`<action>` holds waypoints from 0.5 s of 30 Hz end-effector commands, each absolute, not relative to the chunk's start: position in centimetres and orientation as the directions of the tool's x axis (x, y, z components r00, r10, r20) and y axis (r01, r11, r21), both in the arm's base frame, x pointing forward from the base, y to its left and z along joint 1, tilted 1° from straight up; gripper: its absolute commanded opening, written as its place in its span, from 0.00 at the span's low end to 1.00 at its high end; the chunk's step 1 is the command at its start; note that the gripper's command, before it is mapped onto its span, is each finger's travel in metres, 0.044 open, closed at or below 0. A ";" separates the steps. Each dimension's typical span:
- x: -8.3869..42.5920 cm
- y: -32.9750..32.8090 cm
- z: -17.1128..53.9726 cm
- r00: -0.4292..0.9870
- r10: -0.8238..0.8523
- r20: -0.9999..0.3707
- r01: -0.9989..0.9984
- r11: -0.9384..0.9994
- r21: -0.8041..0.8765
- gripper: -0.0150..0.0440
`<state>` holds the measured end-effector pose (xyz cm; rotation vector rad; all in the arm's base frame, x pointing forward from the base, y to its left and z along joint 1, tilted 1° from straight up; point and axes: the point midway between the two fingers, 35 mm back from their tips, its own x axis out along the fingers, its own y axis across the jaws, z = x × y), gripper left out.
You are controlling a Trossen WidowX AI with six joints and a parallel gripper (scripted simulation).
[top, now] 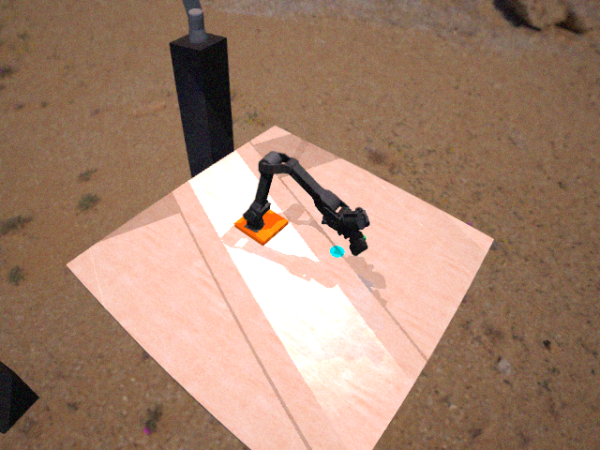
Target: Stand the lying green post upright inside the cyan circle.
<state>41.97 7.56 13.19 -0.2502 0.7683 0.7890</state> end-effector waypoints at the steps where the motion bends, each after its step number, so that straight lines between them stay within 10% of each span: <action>1: 41.9 7.4 13.1 0.466 0.562 -0.683 -0.714 0.695 0.084 0.29; 15: 42.0 7.1 13.2 0.505 0.607 -0.614 -0.716 0.692 0.095 0.29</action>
